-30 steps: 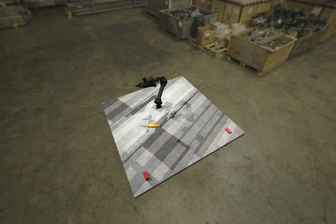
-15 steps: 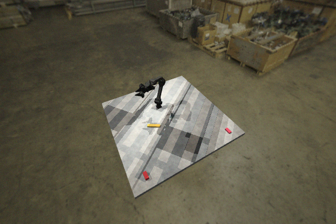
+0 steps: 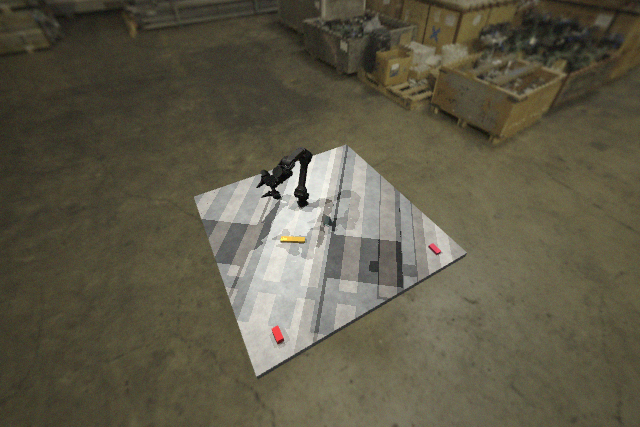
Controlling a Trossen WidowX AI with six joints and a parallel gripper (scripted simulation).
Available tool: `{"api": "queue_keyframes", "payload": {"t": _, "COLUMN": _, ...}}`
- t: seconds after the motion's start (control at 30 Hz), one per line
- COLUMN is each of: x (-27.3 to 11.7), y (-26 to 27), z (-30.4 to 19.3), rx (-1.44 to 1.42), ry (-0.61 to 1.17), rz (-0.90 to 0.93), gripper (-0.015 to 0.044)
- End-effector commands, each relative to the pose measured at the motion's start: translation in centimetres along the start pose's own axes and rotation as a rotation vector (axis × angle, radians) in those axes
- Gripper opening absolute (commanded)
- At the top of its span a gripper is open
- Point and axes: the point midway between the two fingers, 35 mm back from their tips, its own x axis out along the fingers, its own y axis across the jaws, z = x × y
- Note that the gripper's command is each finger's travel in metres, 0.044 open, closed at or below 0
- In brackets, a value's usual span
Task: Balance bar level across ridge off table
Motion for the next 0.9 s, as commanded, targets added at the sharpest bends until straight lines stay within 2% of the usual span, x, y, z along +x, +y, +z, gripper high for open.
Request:
{"api": "queue_keyframes", "payload": {"t": 0.0, "x": 0.6, "y": 1.6, "z": -0.4, "rx": -0.142, "ry": 0.033, "rz": 0.049, "gripper": 0.0315}}
{"api": "queue_keyframes", "payload": {"t": 0.87, "x": 3.8, "y": 12.3, "z": -5.1, "rx": -1.123, "ry": 0.156, "rz": 0.491, "gripper": 0.0315}}
